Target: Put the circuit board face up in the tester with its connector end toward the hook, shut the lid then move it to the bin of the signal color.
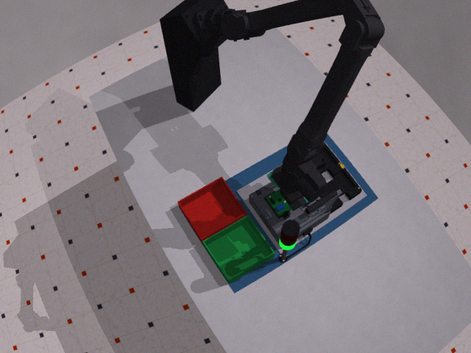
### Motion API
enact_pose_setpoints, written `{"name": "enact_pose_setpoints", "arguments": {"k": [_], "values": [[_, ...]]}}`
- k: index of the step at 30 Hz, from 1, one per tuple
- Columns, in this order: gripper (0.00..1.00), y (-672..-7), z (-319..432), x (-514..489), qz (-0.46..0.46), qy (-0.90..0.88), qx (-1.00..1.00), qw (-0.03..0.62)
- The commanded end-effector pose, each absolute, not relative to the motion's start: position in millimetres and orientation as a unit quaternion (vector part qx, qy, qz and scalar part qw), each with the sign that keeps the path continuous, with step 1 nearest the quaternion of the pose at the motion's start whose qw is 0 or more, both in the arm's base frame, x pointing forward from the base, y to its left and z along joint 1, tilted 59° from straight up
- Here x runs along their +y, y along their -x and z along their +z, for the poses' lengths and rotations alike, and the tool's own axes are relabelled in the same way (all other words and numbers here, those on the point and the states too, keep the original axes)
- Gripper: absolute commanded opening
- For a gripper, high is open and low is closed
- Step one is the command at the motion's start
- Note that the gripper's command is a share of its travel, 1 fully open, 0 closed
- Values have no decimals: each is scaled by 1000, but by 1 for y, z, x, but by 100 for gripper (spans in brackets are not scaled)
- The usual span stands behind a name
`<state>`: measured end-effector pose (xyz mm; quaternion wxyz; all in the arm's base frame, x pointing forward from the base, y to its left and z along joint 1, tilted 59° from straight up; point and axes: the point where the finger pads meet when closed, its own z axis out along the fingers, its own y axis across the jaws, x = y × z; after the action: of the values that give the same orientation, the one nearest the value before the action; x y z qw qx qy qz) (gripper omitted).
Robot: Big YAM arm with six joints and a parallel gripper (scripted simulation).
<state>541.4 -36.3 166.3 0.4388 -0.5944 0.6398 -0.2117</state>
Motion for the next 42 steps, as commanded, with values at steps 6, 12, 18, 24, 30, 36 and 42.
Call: {"name": "enact_pose_setpoints", "arguments": {"k": [6,12,18,24,30,36,42], "values": [[92,-543,186,-27,-218,594,630,451],[92,-543,186,-27,-218,594,630,451],[92,-543,186,-27,-218,594,630,451],[85,-543,186,-27,-218,594,630,451],[85,-543,186,-27,-218,594,630,451],[81,-543,186,-27,-218,594,630,451],[81,-543,186,-27,-218,594,630,451]]}}
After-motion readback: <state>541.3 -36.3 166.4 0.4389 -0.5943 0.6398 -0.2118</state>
